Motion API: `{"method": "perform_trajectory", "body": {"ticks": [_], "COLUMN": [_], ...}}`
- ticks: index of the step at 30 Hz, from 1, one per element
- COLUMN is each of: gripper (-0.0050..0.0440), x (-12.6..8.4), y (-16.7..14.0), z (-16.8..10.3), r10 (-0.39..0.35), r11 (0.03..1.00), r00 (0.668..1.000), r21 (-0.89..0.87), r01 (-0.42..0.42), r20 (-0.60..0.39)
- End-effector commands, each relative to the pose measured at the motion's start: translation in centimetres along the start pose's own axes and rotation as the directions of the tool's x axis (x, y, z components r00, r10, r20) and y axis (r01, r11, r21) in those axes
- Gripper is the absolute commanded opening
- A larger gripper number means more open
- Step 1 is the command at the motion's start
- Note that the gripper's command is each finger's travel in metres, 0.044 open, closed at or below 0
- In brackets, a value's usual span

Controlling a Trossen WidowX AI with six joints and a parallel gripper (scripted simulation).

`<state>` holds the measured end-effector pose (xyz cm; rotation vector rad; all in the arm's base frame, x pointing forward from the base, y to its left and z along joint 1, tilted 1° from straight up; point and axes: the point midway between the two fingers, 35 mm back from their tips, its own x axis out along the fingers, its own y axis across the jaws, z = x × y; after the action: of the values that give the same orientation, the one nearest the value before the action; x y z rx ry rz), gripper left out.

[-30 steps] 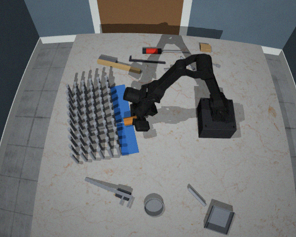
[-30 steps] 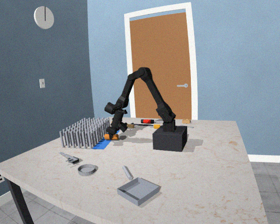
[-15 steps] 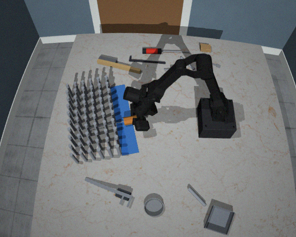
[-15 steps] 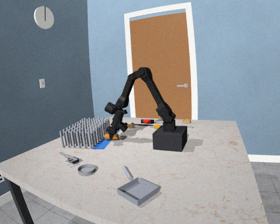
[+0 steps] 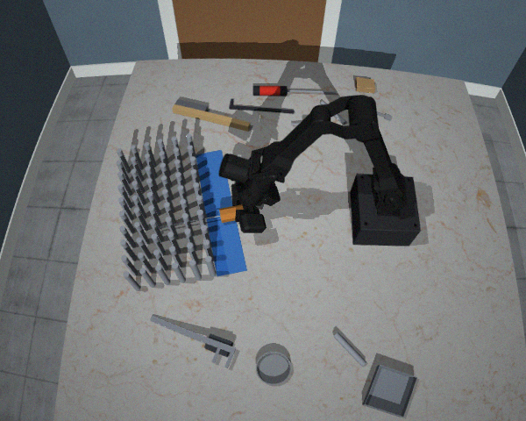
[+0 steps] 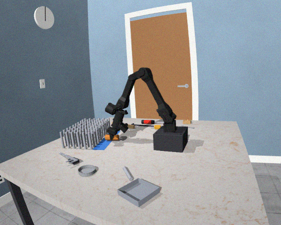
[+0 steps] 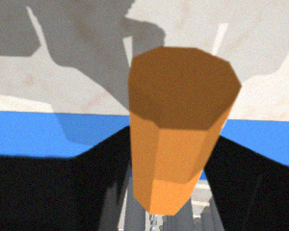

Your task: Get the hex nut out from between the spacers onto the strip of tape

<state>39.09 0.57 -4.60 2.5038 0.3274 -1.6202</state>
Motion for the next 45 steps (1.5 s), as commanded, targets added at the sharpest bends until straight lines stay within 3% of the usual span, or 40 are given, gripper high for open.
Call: {"method": "perform_trajectory", "body": {"ticks": [1,37,45], "gripper": [-0.005,-0.005,-0.005], "x": [-0.6,0.0,-0.8], "y": [-0.2,0.3,-0.2], "z": [-1.4,-0.8,-0.4], "r10": [0.003,-0.001,0.005], "r11": [1.0,1.0,1.0], "r00": [0.999,1.0,0.999], "r21": [-0.014,-0.011,-0.014], "r01": [-0.004,0.001,-0.005], "r20": [-0.037,-0.028,-0.043]}}
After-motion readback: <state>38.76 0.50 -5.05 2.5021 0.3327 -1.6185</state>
